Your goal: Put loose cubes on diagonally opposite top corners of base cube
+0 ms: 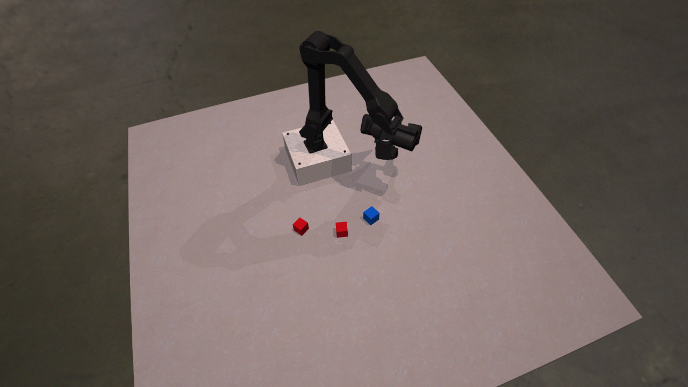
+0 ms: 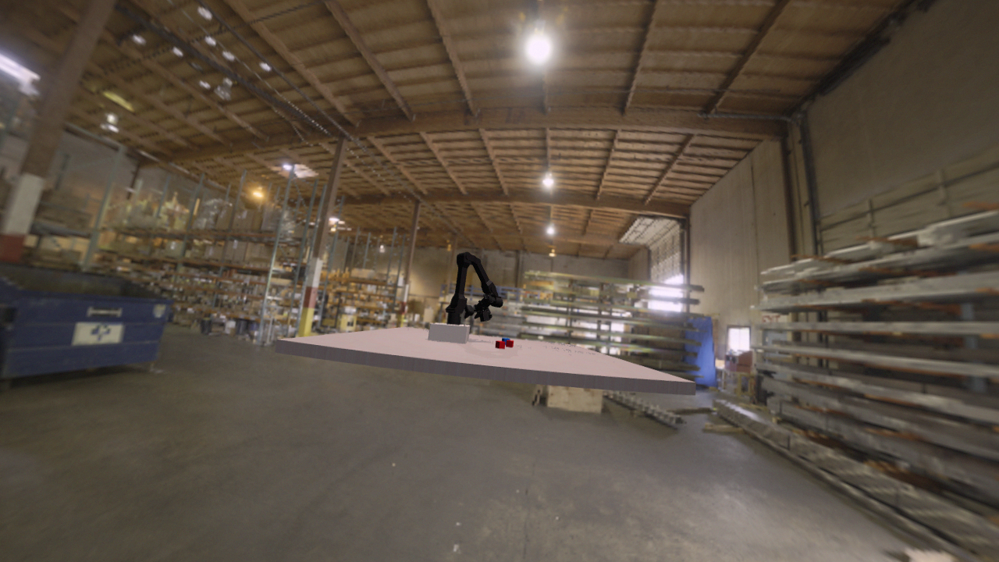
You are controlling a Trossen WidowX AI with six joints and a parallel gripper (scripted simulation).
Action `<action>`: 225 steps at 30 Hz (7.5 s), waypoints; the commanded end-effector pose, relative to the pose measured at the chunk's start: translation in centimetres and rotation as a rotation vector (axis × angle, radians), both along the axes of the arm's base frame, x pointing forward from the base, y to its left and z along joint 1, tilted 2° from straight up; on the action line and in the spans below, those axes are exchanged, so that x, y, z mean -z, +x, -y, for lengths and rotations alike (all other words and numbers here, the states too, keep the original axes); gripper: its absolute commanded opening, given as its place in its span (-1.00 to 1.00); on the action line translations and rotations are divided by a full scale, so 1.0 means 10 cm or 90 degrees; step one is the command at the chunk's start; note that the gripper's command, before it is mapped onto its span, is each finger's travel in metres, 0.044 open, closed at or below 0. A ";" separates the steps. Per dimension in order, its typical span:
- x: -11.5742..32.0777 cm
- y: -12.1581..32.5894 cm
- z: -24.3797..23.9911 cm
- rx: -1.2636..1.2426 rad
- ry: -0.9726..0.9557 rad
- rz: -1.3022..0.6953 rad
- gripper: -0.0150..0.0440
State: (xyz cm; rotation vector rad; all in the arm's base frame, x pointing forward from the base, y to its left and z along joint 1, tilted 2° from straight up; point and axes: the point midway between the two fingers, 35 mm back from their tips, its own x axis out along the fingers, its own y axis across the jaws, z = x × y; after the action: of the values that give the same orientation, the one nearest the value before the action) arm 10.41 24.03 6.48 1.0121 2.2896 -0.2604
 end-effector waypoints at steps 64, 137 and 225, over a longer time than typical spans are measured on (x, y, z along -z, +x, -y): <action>0.28 1.44 3.90 -0.750 -0.138 0.600 0.41; 0.28 1.48 3.92 -0.754 -0.136 0.602 -0.14; 0.33 1.88 1.92 -1.062 0.042 0.674 -0.14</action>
State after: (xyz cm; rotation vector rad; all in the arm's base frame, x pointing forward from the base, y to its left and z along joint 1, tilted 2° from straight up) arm 29.19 4.62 3.25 -0.8023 1.4101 0.8207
